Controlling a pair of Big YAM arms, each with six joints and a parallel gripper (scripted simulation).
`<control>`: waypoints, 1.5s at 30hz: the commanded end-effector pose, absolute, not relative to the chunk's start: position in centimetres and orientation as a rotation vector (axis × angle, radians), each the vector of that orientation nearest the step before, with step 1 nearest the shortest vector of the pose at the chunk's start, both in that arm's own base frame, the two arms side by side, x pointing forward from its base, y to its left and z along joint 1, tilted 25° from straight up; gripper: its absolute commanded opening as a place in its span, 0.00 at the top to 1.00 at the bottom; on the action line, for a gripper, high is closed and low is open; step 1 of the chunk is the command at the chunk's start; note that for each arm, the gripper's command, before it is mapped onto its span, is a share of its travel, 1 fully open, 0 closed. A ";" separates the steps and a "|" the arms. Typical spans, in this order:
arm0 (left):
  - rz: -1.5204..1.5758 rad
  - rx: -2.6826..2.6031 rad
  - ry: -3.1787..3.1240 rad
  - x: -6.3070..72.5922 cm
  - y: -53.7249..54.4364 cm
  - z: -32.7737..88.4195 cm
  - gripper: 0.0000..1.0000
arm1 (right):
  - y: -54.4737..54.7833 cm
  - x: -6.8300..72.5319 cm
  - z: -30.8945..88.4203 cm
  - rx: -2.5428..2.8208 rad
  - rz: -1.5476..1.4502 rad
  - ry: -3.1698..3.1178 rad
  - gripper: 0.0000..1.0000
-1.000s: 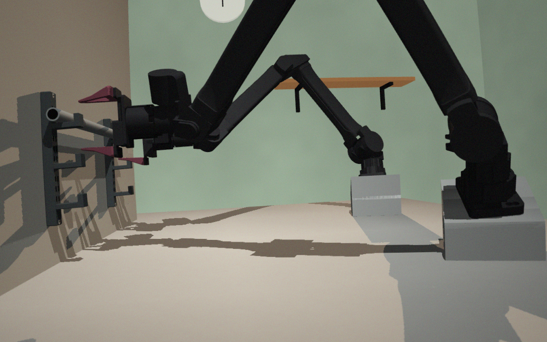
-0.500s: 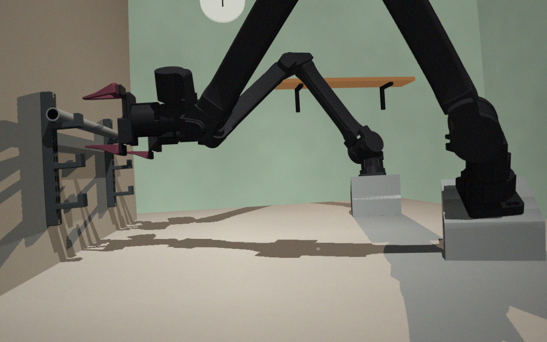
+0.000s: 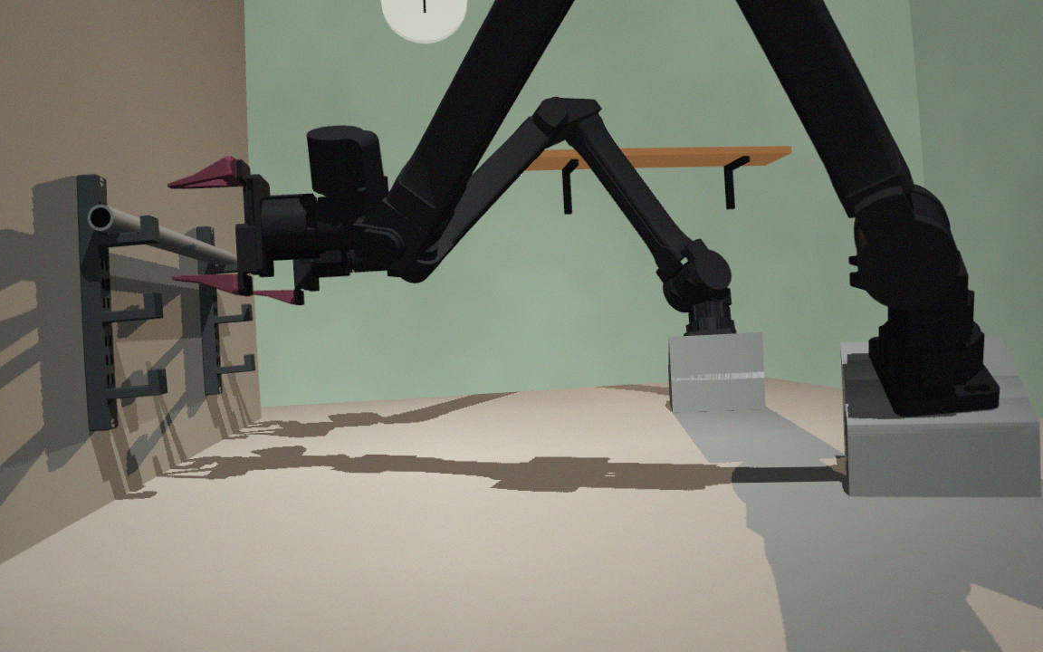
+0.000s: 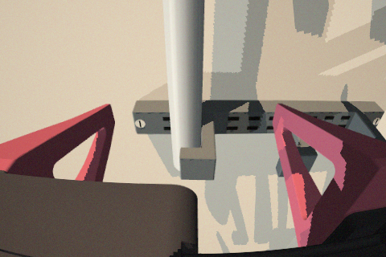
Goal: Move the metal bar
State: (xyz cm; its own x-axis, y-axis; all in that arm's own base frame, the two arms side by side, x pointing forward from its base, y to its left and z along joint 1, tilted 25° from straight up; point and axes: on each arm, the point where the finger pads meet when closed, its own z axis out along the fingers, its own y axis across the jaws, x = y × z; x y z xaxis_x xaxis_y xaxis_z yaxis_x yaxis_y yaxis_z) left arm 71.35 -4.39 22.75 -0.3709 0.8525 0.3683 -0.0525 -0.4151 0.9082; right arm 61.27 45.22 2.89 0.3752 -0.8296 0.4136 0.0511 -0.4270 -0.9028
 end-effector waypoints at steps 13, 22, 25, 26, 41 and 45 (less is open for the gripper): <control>1.836 1.147 1.079 69.8 -8.0 25.9 0.00 | 46.1 59.6 5.9 -1.650 -1.191 0.674 0.00; 1.836 1.150 1.076 69.1 -8.4 25.7 0.00 | 46.2 58.7 6.0 -1.650 -1.186 0.670 0.00; 1.836 1.152 1.075 68.8 -8.6 25.6 0.00 | 46.3 58.3 6.0 -1.650 -1.184 0.668 0.00; 1.836 1.152 1.075 68.7 -8.6 25.6 0.00 | 46.3 58.2 6.0 -1.650 -1.183 0.667 0.00; 1.837 1.156 1.074 67.9 -8.9 25.3 0.00 | 46.4 57.2 6.0 -1.650 -1.176 0.663 0.00; 1.837 1.156 1.074 67.9 -8.9 25.3 0.00 | 46.4 57.2 6.0 -1.650 -1.175 0.663 0.00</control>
